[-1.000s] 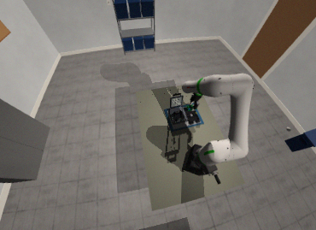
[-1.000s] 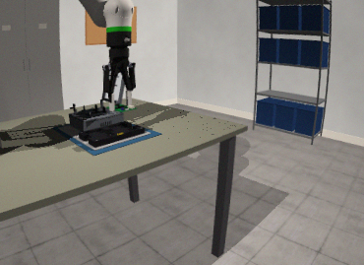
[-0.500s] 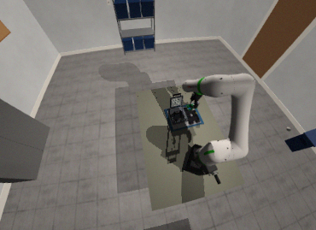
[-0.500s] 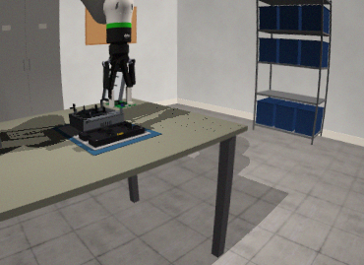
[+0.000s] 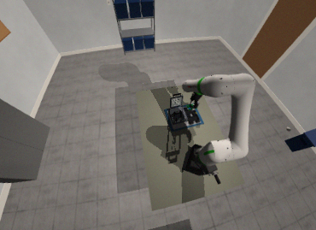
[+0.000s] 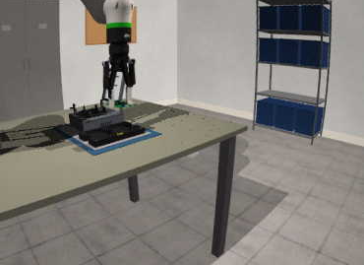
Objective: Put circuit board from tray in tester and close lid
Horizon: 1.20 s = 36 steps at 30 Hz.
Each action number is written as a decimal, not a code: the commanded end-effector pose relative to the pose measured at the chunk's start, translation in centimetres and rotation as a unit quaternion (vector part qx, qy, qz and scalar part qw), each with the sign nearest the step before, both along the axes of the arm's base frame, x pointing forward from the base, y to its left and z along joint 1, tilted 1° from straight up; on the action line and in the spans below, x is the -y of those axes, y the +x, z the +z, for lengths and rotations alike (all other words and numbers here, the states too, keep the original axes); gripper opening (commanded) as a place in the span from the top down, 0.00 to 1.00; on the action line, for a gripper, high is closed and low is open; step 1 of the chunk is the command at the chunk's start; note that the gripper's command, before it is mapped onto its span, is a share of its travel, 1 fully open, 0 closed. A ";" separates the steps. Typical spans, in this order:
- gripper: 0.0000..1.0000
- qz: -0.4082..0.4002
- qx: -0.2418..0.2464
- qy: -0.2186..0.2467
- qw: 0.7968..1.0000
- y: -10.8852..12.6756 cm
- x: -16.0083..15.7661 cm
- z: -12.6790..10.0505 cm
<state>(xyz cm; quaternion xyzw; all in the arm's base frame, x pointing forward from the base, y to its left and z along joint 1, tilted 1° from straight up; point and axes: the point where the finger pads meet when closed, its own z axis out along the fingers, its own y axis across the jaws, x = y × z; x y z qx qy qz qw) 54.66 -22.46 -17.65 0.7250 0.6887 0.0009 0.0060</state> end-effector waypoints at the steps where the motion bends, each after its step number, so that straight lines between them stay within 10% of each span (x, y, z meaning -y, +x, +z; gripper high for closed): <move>1: 0.54 0.000 0.000 0.000 1.000 0.0 0.0 0.0; 36: 0.54 0.005 0.000 0.000 1.000 0.0 0.0 0.0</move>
